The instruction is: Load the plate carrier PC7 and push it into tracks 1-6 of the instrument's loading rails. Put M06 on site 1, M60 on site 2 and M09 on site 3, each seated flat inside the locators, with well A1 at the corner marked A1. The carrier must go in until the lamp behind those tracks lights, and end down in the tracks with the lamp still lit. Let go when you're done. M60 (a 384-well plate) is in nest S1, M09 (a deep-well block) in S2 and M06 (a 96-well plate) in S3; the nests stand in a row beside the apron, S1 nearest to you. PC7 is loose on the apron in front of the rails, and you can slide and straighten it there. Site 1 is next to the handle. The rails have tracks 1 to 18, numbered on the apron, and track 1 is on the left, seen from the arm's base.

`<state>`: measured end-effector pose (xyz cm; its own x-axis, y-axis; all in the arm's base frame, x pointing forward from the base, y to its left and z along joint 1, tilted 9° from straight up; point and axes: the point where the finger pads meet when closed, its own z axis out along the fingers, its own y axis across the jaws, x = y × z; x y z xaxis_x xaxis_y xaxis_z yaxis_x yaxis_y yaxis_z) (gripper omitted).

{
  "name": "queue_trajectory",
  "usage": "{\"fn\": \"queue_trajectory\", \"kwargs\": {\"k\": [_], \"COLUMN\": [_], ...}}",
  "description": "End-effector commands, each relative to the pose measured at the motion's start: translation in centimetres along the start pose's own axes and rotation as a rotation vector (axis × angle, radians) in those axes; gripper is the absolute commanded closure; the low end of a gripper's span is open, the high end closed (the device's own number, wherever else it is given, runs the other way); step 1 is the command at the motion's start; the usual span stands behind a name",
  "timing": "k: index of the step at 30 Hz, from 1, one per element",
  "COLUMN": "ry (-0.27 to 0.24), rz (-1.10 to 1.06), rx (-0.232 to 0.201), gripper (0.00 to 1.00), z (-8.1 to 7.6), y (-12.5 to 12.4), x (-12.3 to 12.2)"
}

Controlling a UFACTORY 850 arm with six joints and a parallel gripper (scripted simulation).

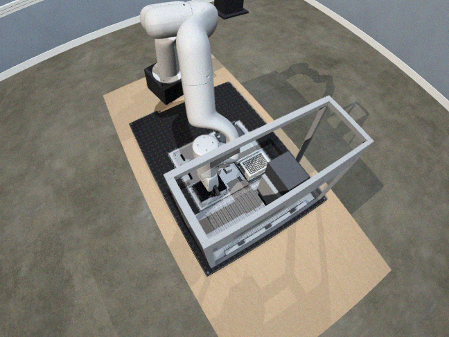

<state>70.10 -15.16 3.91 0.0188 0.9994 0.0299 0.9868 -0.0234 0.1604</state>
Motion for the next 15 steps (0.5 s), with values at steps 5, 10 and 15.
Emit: {"fn": "queue_trajectory", "kwargs": {"k": [5,10,15], "ry": [0.0,0.0,0.0], "rz": [0.0,0.0,0.0], "rx": [-0.002,-0.002,-0.002], "gripper": [1.0,1.0,1.0], "z": [-1.3,-1.8,-2.7], "y": [0.1,0.1,0.1], "x": [0.0,0.0,0.0]}}
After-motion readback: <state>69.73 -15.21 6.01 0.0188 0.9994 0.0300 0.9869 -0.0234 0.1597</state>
